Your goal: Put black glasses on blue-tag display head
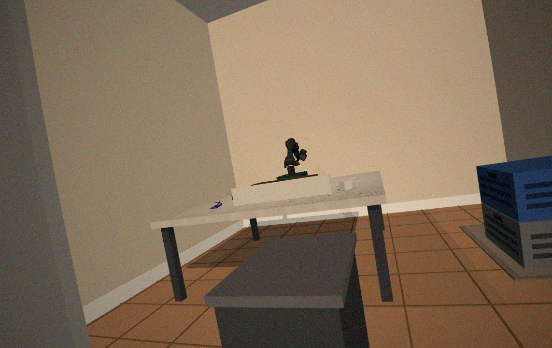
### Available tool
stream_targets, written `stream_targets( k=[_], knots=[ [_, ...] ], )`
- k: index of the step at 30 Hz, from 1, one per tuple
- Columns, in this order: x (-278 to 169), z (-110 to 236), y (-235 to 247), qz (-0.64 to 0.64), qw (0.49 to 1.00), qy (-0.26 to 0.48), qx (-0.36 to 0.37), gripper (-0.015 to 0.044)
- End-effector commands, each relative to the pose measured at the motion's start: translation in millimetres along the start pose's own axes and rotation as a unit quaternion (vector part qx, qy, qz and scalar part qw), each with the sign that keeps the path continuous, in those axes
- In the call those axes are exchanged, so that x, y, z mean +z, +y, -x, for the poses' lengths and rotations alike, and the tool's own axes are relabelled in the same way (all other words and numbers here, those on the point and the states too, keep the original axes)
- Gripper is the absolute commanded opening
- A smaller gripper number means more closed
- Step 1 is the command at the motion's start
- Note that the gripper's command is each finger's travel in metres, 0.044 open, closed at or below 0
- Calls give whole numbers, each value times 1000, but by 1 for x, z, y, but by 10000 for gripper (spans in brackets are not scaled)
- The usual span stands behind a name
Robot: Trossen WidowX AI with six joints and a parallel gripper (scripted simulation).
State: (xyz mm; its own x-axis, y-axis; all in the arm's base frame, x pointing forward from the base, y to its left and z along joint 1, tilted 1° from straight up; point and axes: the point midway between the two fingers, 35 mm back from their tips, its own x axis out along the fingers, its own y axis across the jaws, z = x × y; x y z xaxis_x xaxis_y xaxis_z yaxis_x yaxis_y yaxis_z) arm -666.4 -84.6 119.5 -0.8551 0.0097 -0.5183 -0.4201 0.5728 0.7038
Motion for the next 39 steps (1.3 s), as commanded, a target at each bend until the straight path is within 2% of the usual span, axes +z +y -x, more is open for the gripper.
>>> stream_targets(
  k=[1, 8, 12, 17, 27, 39],
  knots=[
    [0, 0, 0, 0, 1000, 0, 0, 426],
    [0, 0, 0, 0, 1000, 0, 0, 440],
    [-20, 15, -12, 27, 1000, 1, -6, 335],
    [-69, 38, -64, 97, 994, 31, -42, 204],
    [-152, 106, -182, 245, 956, 109, -116, 200],
    [-206, 224, -323, 424, 861, 211, -185, 200]
  ],
)
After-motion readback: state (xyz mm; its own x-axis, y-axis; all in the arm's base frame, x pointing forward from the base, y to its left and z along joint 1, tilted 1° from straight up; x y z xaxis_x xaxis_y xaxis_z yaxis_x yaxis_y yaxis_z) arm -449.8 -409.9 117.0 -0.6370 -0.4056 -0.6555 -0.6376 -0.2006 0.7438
